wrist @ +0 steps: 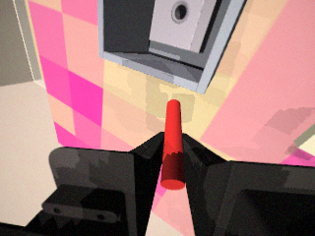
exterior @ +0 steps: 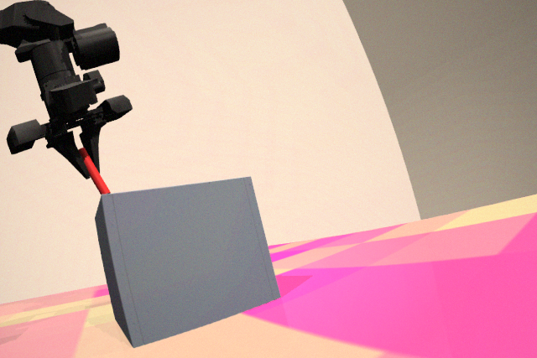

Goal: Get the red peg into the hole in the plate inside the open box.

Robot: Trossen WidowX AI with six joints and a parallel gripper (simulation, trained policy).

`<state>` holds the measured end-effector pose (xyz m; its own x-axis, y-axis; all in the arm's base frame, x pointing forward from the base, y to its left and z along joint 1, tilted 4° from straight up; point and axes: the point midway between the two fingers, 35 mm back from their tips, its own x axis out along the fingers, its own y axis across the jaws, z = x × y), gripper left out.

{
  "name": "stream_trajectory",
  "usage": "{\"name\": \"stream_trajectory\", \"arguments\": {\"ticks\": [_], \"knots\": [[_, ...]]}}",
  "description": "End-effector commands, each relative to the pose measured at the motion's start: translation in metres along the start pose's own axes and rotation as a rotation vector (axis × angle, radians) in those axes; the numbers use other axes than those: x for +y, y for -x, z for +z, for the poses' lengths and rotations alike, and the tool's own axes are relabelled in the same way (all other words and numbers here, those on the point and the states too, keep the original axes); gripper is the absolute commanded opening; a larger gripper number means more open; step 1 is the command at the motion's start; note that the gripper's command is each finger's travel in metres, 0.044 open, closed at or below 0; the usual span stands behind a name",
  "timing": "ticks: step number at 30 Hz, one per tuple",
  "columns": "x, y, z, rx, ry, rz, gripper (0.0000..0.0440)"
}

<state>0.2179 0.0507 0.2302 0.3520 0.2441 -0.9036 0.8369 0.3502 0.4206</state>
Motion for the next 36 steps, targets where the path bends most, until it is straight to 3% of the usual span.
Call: {"name": "stream_trajectory", "arguments": {"ticks": [1,21,36], "knots": [[0.000,0.002,0.013,-0.030,-0.021,-0.020,0.0000],[0.003,-0.009,0.076,-0.058,-0.134,-0.107,0.0000],[0.002,-0.041,0.109,-0.014,-0.151,-0.152,0.0000]]}}
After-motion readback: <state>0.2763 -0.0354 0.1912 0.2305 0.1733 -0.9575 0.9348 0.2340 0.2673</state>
